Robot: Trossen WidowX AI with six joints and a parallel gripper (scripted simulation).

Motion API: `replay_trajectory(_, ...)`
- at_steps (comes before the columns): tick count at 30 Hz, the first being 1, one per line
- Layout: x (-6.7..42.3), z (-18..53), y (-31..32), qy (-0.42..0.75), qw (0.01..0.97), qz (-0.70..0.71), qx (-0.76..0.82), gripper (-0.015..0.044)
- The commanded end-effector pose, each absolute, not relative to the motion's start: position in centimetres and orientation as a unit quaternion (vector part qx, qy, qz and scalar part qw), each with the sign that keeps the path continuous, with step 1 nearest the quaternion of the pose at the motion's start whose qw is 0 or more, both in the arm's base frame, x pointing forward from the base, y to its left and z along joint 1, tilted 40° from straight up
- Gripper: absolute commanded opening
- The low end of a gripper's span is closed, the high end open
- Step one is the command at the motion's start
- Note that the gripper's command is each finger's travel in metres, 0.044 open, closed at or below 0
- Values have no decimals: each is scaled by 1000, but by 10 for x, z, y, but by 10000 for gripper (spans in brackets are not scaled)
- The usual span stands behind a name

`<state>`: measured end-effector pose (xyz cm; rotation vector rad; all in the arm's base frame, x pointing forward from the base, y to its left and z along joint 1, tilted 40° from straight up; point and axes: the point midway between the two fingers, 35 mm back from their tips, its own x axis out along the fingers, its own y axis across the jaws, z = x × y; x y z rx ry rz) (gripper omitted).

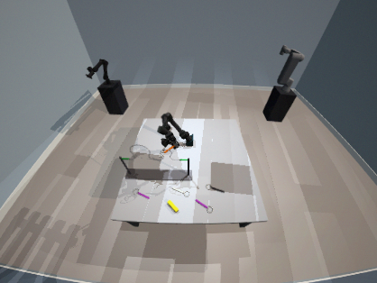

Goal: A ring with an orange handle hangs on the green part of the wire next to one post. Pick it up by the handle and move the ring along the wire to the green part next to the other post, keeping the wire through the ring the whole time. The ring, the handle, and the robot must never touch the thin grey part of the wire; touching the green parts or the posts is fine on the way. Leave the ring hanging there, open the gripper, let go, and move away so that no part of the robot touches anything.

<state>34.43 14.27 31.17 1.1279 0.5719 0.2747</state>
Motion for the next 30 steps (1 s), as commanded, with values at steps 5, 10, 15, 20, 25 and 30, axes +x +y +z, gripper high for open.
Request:
replay_trajectory(5,346,311,141,264,825,119,485,-150)
replay_trajectory(10,346,306,138,266,846,110,450,-150)
replay_trajectory(15,346,301,135,267,866,100,411,-150)
replay_trajectory(20,347,296,131,268,884,90,371,-150)
replay_trajectory(25,347,291,126,268,905,77,322,-150)
replay_trajectory(30,348,286,120,267,923,64,270,-150)
